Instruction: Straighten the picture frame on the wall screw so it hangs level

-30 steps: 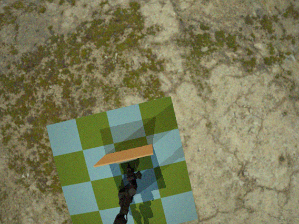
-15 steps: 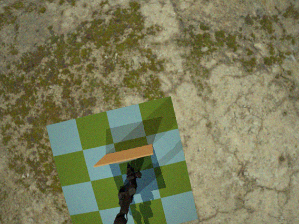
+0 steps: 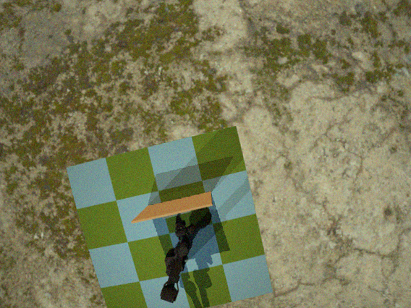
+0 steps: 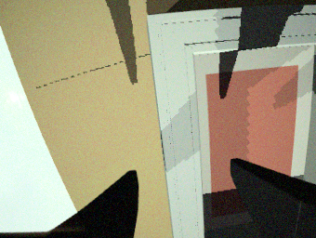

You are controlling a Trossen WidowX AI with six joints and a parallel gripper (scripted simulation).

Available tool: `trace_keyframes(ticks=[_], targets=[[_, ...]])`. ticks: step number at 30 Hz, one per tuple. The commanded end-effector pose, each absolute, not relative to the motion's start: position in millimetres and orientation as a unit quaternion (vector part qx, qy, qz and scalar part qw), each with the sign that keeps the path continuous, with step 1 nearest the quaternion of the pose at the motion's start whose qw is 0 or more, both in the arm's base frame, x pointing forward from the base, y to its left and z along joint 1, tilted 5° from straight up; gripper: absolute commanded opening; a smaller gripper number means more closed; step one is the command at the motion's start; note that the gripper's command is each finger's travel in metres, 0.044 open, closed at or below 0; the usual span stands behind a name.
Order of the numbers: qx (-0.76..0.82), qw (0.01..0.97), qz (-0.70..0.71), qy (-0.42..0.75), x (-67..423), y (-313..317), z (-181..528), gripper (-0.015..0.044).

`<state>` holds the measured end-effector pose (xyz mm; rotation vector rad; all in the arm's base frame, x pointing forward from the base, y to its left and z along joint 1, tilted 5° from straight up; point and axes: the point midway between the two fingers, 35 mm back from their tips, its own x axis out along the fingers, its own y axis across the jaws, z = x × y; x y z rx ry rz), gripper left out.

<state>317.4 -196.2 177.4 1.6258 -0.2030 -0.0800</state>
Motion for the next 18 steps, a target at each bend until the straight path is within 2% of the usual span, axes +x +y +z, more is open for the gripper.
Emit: trace_keyframes(ticks=[1, 18], targets=[[0.722, 0.684, -0.036, -0.093, 324.1, -198.2, 179.4, 0.0260], [0.722, 0.684, -0.035, -0.093, 331.4, -199.0, 179.9, 0.0260]])
